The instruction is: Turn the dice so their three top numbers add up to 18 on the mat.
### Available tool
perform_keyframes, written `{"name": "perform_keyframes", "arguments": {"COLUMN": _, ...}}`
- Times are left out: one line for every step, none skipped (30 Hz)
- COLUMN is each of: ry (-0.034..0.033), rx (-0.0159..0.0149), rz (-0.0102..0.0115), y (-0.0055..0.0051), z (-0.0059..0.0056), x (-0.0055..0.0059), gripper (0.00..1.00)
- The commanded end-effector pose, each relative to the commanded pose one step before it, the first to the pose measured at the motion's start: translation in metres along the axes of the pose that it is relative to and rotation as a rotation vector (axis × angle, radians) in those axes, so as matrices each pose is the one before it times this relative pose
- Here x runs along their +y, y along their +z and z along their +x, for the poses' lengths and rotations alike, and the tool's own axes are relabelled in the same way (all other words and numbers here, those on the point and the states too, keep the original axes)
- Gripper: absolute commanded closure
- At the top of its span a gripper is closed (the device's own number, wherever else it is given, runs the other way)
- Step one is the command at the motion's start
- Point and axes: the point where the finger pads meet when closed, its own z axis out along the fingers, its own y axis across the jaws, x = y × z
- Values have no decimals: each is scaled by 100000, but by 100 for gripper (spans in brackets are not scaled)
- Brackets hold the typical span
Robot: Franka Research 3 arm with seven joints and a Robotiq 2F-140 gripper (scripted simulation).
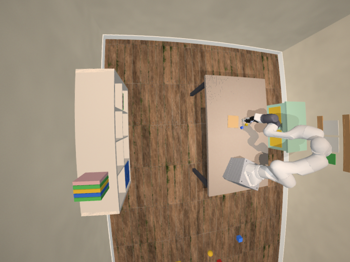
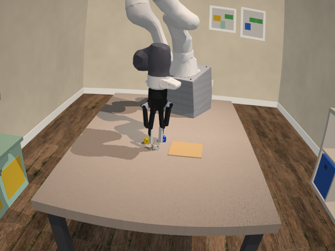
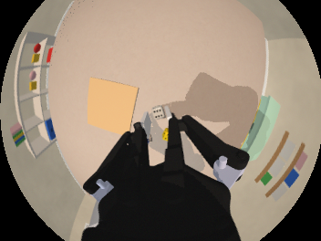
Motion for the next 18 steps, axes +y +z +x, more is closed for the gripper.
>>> {"name": "perform_keyframes", "arguments": {"ry": 250, "rx": 63, "rz": 11, "y": 315, "z": 34, "x": -47, "gripper": 75}}
{"name": "perform_keyframes", "arguments": {"ry": 0, "rx": 0, "rz": 0, "y": 128, "z": 0, "x": 0, "gripper": 75}}
{"name": "perform_keyframes", "arguments": {"ry": 0, "rx": 0, "rz": 0, "y": 145, "z": 0, "x": 0, "gripper": 75}}
{"name": "perform_keyframes", "arguments": {"ry": 0, "rx": 0, "rz": 0, "y": 161, "z": 0, "x": 0, "gripper": 75}}
{"name": "perform_keyframes", "arguments": {"ry": 0, "rx": 0, "rz": 0, "y": 174, "z": 0, "x": 0, "gripper": 75}}
{"name": "perform_keyframes", "arguments": {"ry": 0, "rx": 0, "rz": 0, "y": 183, "z": 0, "x": 0, "gripper": 75}}
{"name": "perform_keyframes", "arguments": {"ry": 0, "rx": 0, "rz": 0, "y": 190, "z": 0, "x": 0, "gripper": 75}}
{"name": "perform_keyframes", "arguments": {"ry": 0, "rx": 0, "rz": 0, "y": 0, "z": 0, "x": 0, "gripper": 75}}
{"name": "perform_keyframes", "arguments": {"ry": 0, "rx": 0, "rz": 0, "y": 0, "z": 0, "x": 0, "gripper": 75}}
{"name": "perform_keyframes", "arguments": {"ry": 0, "rx": 0, "rz": 0, "y": 194, "z": 0, "x": 0, "gripper": 75}}
{"name": "perform_keyframes", "arguments": {"ry": 0, "rx": 0, "rz": 0, "y": 194, "z": 0, "x": 0, "gripper": 75}}
{"name": "perform_keyframes", "arguments": {"ry": 0, "rx": 0, "rz": 0, "y": 191, "z": 0, "x": 0, "gripper": 75}}
{"name": "perform_keyframes", "arguments": {"ry": 0, "rx": 0, "rz": 0, "y": 184, "z": 0, "x": 0, "gripper": 75}}
{"name": "perform_keyframes", "arguments": {"ry": 0, "rx": 0, "rz": 0, "y": 174, "z": 0, "x": 0, "gripper": 75}}
{"name": "perform_keyframes", "arguments": {"ry": 0, "rx": 0, "rz": 0, "y": 161, "z": 0, "x": 0, "gripper": 75}}
{"name": "perform_keyframes", "arguments": {"ry": 0, "rx": 0, "rz": 0, "y": 146, "z": 0, "x": 0, "gripper": 75}}
{"name": "perform_keyframes", "arguments": {"ry": 0, "rx": 0, "rz": 0, "y": 129, "z": 0, "x": 0, "gripper": 75}}
{"name": "perform_keyframes", "arguments": {"ry": 0, "rx": 0, "rz": 0, "y": 110, "z": 0, "x": 0, "gripper": 75}}
